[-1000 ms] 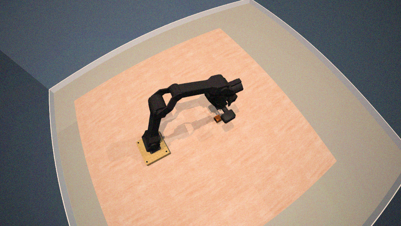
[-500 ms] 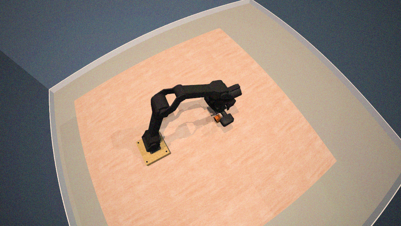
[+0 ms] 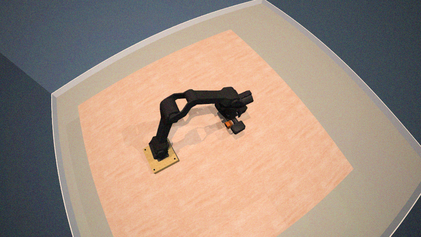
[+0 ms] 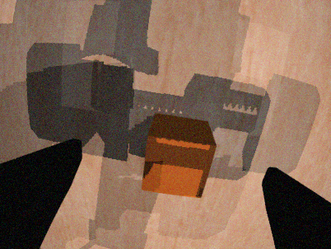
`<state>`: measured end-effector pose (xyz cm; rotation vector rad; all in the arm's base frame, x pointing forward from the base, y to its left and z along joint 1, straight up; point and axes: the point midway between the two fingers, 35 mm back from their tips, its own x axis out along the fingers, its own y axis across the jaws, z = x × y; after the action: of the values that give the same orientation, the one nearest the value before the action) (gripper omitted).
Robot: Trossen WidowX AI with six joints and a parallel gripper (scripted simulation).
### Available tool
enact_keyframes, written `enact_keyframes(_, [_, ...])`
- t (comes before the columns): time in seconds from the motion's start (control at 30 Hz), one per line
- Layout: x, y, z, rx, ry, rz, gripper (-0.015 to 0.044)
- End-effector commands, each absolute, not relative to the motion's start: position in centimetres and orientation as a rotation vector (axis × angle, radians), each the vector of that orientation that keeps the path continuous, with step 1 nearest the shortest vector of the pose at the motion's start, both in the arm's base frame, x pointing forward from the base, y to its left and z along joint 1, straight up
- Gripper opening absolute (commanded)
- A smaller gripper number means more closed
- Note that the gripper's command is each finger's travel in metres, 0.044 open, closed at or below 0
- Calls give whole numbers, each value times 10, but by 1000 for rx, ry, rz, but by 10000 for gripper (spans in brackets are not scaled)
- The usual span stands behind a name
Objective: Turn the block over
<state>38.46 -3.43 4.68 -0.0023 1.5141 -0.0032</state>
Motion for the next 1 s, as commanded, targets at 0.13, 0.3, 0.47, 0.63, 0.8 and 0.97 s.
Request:
enact_keyframes(0.13, [382,-35,29,-2,1532,-8,440])
enact_keyframes(0.3, [382,-35,29,-2,1532,-8,361])
enact_keyframes(0.47, [382,-35,29,-2,1532,-8,230])
enact_keyframes(0.63, [382,-35,29,-2,1532,-8,118])
enact_keyframes(0.8, [382,-35,29,-2,1532,-8,85])
enact_keyframes(0.97, [382,-35,29,-2,1532,-8,52])
